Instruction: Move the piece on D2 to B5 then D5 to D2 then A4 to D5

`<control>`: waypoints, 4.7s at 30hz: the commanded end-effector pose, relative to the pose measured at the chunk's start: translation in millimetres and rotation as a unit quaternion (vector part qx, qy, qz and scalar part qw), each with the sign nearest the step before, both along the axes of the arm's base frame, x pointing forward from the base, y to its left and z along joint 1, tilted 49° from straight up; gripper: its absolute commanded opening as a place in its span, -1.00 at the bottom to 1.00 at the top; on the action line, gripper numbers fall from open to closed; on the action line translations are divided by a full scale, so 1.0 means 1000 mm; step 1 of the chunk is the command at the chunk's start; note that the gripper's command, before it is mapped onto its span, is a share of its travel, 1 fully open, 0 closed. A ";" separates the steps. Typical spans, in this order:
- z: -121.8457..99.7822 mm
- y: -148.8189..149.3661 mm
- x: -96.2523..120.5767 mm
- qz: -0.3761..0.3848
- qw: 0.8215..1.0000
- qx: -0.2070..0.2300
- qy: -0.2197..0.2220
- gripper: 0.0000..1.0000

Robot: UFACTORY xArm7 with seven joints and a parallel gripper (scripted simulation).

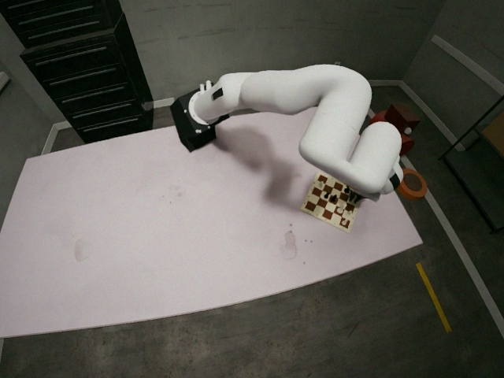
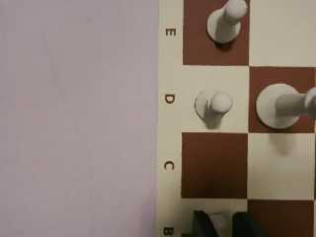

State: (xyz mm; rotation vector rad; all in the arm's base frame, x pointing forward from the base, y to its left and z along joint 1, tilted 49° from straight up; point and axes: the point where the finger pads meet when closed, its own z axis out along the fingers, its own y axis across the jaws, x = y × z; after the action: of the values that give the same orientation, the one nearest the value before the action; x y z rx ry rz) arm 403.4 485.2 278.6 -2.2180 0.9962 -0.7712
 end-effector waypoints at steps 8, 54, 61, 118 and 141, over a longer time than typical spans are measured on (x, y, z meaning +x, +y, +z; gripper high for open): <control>0.002 0.001 -0.001 0.001 1.000 0.001 -0.001 -1.00; 0.002 0.002 -0.001 0.002 1.000 0.001 -0.001 -1.00; 0.001 0.003 -0.001 0.002 1.000 0.001 -0.001 -1.00; 0.000 0.003 0.001 0.002 1.000 0.001 -0.001 -0.69; 0.002 0.002 -0.001 0.002 1.000 0.001 -0.001 -0.23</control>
State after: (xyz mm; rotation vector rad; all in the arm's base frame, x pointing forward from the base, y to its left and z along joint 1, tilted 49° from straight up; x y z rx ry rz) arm 404.9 486.8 277.0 -2.2185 0.9961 -0.7714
